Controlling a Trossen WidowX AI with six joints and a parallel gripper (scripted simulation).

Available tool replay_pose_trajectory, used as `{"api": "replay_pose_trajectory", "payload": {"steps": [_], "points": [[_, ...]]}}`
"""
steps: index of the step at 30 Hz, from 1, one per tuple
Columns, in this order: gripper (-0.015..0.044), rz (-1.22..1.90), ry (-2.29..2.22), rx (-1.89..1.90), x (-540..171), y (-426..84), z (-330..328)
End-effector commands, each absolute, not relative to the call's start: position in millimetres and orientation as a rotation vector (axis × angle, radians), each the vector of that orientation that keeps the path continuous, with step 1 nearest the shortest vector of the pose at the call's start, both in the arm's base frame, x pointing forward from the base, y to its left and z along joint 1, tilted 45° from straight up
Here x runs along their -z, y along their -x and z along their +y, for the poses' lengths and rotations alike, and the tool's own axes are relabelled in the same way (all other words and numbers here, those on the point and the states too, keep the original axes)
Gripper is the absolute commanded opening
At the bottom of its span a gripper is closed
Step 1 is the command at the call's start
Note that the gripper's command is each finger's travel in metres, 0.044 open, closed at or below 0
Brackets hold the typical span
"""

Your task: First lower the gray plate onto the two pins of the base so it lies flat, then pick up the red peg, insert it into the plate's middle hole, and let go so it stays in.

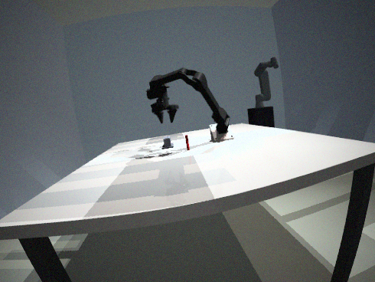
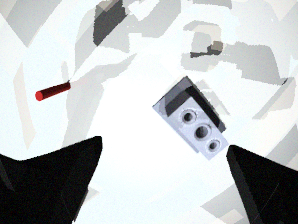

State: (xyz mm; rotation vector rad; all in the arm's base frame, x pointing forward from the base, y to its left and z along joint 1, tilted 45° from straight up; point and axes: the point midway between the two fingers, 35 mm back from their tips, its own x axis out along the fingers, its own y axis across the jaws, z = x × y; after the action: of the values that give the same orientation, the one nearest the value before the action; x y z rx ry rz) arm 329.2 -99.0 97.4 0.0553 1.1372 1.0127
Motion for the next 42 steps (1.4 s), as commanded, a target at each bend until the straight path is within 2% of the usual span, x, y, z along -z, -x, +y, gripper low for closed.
{"api": "replay_pose_trajectory", "payload": {"steps": [1, 21, 42], "points": [[0.0440, 1.470, -0.682, -0.526, -139.9, -296.2, -53.7], [0.0440, 1.692, -1.445, 0.258, -174.4, -241.7, -1.1], [0.0440, 1.694, -1.461, 0.276, -170.7, -239.7, 9.6]]}}
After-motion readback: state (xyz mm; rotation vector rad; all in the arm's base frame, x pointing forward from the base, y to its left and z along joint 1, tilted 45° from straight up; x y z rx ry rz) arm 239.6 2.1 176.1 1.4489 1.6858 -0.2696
